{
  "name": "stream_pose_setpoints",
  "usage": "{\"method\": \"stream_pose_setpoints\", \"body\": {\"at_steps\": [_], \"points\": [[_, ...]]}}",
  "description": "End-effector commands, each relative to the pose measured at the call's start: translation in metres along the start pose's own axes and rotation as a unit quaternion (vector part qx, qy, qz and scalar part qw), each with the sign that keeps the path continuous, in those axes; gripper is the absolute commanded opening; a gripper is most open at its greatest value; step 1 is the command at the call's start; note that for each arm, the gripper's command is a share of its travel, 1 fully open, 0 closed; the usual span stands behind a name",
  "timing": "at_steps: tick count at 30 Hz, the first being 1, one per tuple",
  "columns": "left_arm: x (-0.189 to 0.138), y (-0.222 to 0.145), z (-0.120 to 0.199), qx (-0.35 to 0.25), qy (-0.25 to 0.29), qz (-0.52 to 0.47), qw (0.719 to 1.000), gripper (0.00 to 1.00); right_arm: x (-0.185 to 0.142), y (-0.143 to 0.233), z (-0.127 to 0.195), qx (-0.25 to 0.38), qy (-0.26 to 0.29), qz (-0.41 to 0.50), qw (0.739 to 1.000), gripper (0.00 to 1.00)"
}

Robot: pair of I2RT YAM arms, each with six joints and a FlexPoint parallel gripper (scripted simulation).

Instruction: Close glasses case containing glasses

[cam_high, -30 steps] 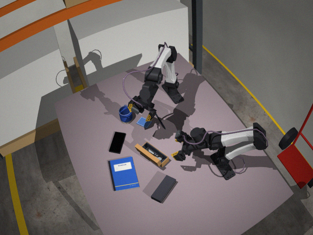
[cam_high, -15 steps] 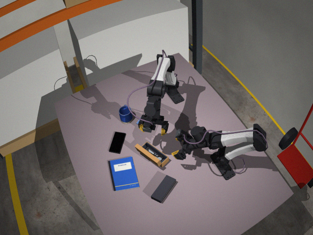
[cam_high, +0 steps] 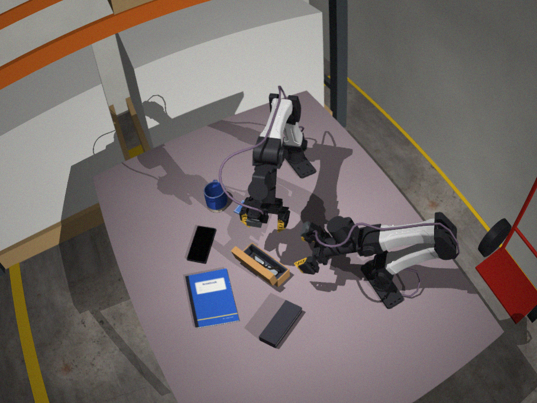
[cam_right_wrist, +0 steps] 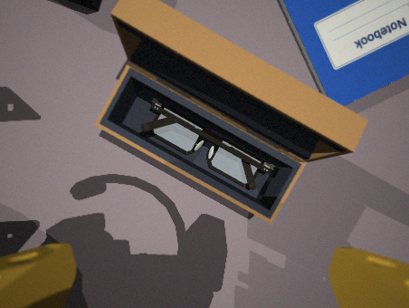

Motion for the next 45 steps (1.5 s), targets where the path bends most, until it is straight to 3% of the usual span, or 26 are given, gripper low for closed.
{"method": "stream_pose_setpoints", "body": {"at_steps": [1, 7, 9, 13, 18, 24, 26, 34, 39, 45], "points": [[-0.003, 0.001, 0.001, 0.004, 0.005, 0.004, 1.000, 1.00, 0.012, 0.002, 0.015, 0.015, -0.029, 0.014, 0.999, 0.84], [-0.003, 0.001, 0.001, 0.004, 0.005, 0.004, 1.000, 1.00, -0.004, -0.016, -0.026, 0.096, -0.005, 0.095, 0.991, 0.84], [-0.003, 0.001, 0.001, 0.004, 0.005, 0.004, 1.000, 1.00, -0.004, -0.016, -0.026, 0.096, -0.005, 0.095, 0.991, 0.84], [-0.003, 0.001, 0.001, 0.004, 0.005, 0.004, 1.000, 1.00, -0.028, -0.052, -0.058, 0.183, -0.010, 0.154, 0.971, 0.84], [-0.003, 0.001, 0.001, 0.004, 0.005, 0.004, 1.000, 1.00, -0.048, -0.085, -0.085, 0.266, -0.061, 0.206, 0.940, 0.84], [-0.003, 0.001, 0.001, 0.004, 0.005, 0.004, 1.000, 1.00, -0.059, -0.101, -0.101, 0.315, -0.126, 0.248, 0.907, 0.84], [-0.003, 0.001, 0.001, 0.004, 0.005, 0.004, 1.000, 1.00, -0.059, -0.101, -0.101, 0.315, -0.126, 0.248, 0.907, 0.84], [-0.003, 0.001, 0.001, 0.004, 0.005, 0.004, 1.000, 1.00, -0.071, -0.118, -0.118, 0.354, -0.272, 0.313, 0.838, 0.84], [-0.003, 0.001, 0.001, 0.004, 0.005, 0.004, 1.000, 1.00, -0.081, -0.132, -0.130, 0.345, -0.379, 0.340, 0.789, 0.84], [-0.003, 0.001, 0.001, 0.004, 0.005, 0.004, 1.000, 1.00, -0.087, -0.123, -0.142, 0.365, -0.382, 0.339, 0.778, 0.84]]}}
Point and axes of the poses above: on each arm, the point where the finger pads meet when closed, its own z axis back along the fingers, its own y axis across the jaws, x = y × z, the point moved 4 cm from there along z, back along the fingers, and after that the axes turned 4 degrees about z, right-handed, at the moved point
